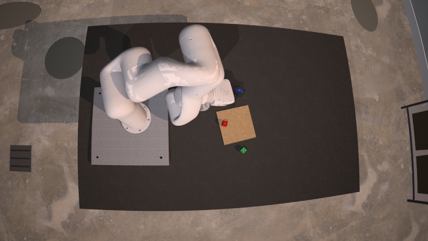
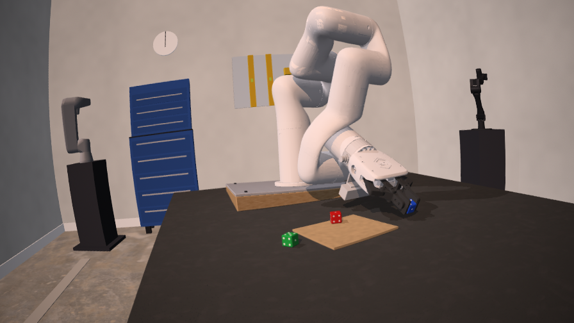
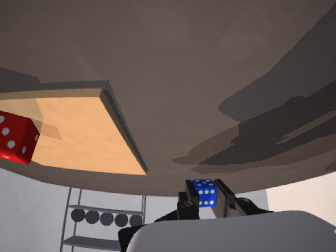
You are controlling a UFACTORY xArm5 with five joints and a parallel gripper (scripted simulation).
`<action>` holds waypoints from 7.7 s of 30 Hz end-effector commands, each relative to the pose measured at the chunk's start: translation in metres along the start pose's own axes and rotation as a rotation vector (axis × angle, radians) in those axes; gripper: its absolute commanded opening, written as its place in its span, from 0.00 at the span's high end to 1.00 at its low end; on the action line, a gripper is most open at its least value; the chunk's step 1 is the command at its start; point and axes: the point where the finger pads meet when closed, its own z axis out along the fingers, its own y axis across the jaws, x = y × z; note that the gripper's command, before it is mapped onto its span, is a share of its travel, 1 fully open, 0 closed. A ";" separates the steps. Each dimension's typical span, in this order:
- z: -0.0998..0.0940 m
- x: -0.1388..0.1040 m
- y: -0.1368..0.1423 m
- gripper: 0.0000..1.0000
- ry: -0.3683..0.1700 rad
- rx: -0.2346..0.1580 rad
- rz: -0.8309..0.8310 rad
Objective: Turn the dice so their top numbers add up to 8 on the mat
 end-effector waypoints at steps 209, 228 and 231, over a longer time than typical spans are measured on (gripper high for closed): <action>-0.074 -0.046 -0.002 0.64 -0.002 0.010 0.000; -0.065 -0.056 -0.002 0.64 0.235 0.020 -0.006; -0.062 -0.060 -0.002 0.64 0.326 0.023 -0.009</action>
